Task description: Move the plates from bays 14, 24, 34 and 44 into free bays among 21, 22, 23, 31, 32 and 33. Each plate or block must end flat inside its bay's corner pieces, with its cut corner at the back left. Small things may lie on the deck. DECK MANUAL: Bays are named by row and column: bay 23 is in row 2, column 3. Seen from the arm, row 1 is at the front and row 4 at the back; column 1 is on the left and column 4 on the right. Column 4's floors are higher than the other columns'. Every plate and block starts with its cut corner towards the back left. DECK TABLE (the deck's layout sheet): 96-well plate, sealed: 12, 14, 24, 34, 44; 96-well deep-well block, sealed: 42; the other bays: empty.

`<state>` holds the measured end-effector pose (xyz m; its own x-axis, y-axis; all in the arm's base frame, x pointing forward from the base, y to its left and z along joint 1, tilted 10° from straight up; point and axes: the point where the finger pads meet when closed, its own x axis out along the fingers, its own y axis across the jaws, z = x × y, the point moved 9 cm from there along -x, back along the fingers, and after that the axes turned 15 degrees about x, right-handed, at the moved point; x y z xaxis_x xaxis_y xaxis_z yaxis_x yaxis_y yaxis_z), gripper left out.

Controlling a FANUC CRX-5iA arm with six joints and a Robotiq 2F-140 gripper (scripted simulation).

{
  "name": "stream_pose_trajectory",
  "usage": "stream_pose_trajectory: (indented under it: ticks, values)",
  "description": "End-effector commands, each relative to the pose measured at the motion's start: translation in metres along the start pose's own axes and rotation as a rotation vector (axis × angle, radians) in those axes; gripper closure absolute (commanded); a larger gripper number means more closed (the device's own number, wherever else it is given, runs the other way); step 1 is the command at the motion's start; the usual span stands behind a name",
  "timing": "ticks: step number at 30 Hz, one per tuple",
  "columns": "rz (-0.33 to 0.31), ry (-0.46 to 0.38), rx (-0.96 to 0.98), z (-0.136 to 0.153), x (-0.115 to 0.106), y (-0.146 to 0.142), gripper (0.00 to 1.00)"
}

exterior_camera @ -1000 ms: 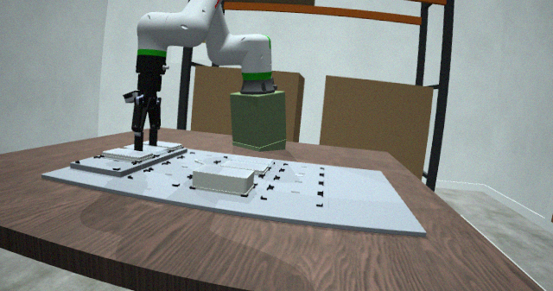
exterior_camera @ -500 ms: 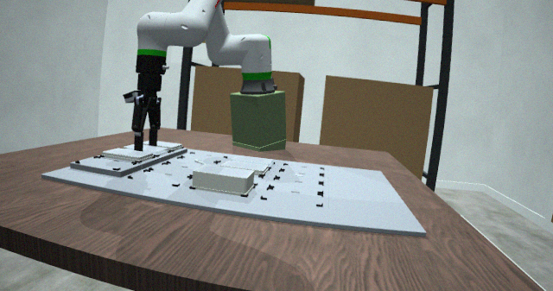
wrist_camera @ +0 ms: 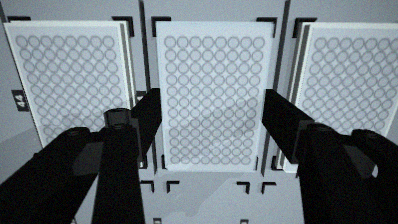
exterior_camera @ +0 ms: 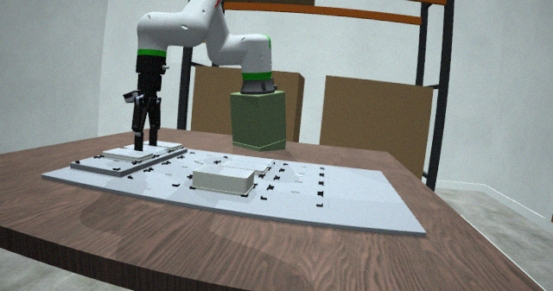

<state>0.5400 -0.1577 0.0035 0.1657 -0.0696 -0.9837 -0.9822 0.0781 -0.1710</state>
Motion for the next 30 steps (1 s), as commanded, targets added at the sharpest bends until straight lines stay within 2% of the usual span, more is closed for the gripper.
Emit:
stream_pose_trajectory:
  ticks: [1,30]
  values:
    - [-0.002,0.0,0.0,-0.0001,-0.0007,-0.0006,0.41]
    - [-0.002,0.0,0.0,-0.0001,-0.0007,-0.0006,0.42]
